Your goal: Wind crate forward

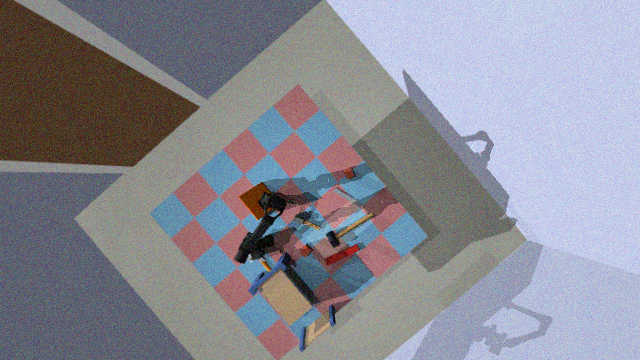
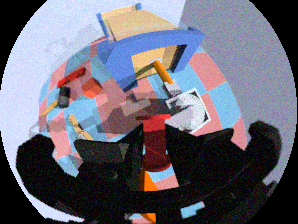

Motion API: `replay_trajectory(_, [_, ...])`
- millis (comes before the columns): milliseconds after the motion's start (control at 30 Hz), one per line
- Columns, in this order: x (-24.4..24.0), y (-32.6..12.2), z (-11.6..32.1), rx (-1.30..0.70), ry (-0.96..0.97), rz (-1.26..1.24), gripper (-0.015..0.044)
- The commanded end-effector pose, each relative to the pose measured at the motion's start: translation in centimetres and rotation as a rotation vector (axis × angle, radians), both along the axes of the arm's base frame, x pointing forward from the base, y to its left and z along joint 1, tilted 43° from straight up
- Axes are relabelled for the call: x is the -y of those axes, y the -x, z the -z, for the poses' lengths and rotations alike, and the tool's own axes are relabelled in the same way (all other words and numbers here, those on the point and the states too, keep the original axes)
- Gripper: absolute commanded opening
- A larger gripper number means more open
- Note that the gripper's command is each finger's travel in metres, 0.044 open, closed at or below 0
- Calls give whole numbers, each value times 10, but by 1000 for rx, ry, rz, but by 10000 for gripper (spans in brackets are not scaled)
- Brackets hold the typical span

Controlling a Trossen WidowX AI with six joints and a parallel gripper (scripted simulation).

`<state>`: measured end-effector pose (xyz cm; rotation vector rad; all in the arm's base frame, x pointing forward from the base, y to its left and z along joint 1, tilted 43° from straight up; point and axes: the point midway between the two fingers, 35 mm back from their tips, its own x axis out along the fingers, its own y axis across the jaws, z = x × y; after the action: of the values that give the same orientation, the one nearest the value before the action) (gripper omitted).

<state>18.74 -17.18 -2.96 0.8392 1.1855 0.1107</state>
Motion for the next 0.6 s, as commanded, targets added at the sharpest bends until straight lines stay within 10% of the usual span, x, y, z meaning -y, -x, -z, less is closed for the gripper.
replay_trajectory(0, [-1, 11, 2, -20, 0, 0, 0])
replay_trajectory(100, [0, 3, 0, 0, 0, 0, 0])
replay_trajectory(567, [0, 4, 0, 0, 0, 0, 368])
